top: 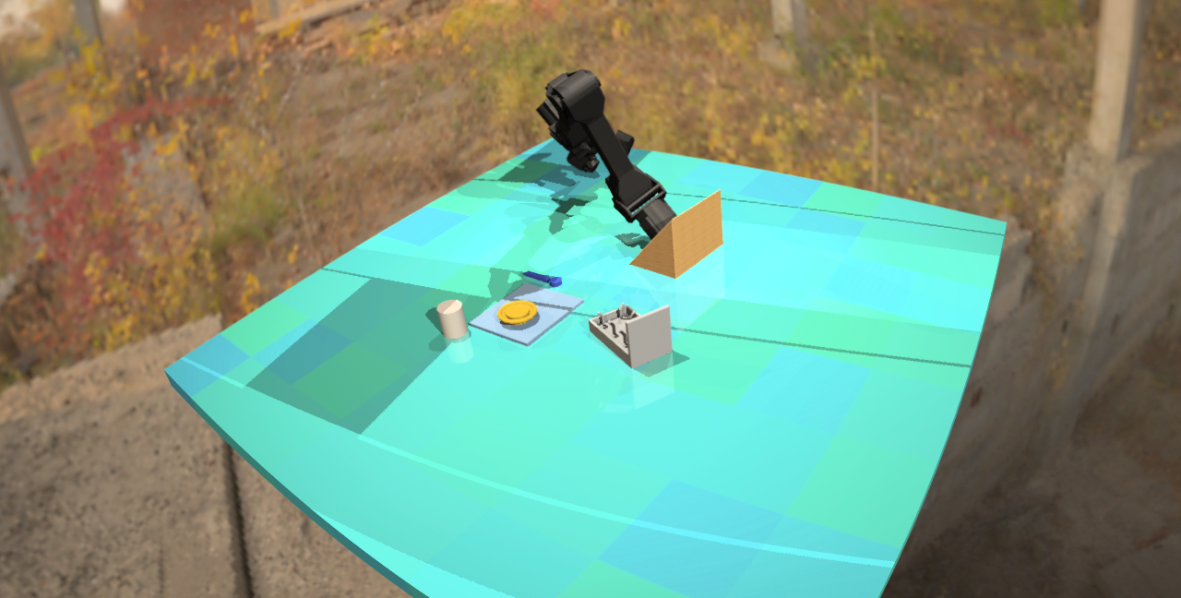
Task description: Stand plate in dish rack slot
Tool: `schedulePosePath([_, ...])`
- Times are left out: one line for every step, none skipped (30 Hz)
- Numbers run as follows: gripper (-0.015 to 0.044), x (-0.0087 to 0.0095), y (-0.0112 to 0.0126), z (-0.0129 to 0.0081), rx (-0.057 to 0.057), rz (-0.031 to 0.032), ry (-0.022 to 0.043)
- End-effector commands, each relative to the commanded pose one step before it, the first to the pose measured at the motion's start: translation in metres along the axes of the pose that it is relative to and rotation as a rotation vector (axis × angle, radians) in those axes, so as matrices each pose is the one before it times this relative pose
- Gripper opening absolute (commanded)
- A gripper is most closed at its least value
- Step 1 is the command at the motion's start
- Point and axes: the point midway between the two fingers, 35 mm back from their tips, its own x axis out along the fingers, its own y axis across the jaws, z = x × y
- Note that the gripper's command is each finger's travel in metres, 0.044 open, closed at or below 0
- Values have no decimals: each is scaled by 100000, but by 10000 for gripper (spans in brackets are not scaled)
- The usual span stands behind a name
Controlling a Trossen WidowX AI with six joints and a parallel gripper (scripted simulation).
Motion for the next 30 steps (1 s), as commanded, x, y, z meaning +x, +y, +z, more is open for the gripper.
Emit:
schedulePosePath([400, -1, -20, 30, 38, -36, -116])
schedulePosePath([400, -2, -60, 89, 113, -107, -348])
schedulePosePath([400, -3, -101, 148, 188, -178, -580])
schedulePosePath([400, -5, -141, 208, 263, -248, -812])
schedulePosePath([400, -7, -180, 268, 337, -317, -1045])
schedulePosePath([400, -9, -219, 328, 409, -383, -1275])
schedulePosePath([400, -10, -239, 361, 447, -416, -1397])
schedulePosePath([400, -10, -239, 364, 446, -413, -1402])
schedulePosePath([400, -10, -238, 366, 444, -409, -1403])
schedulePosePath([400, -11, -237, 368, 443, -405, -1404])
schedulePosePath([400, -9, -199, 312, 372, -338, -1185])
schedulePosePath([400, -16, -179, 244, 491, -398, -959])
schedulePosePath([400, -24, -228, 299, 682, -536, -1190])
schedulePosePath([400, -29, -270, 360, 815, -631, -1423])
schedulePosePath([400, -30, -278, 376, 847, -645, -1481])
schedulePosePath([400, -30, -275, 379, 848, -636, -1485])
schedulePosePath([400, -29, -273, 382, 849, -626, -1489])
schedulePosePath([400, -29, -270, 385, 851, -616, -1493])
schedulePosePath([400, -29, -268, 387, 852, -606, -1496])
schedulePosePath([400, -28, -265, 390, 853, -596, -1500])
schedulePosePath([400, -31, -269, 389, 1077, -609, -1489])
schedulePosePath([400, -32, -271, 401, 1101, -608, -1525])
schedulePosePath([400, -31, -268, 404, 1103, -594, -1530])
schedulePosePath([400, -31, -264, 408, 1105, -580, -1535])
schedulePosePath([400, -31, -260, 411, 1107, -566, -1540])
schedulePosePath([400, -30, -256, 415, 1108, -553, -1544])
schedulePosePath([400, -30, -253, 418, 1110, -539, -1549])
schedulePosePath([400, -30, -249, 421, 1112, -525, -1553])
schedulePosePath([400, -29, -245, 425, 1113, -511, -1558])
schedulePosePath([400, -29, -241, 428, 1115, -497, -1562])
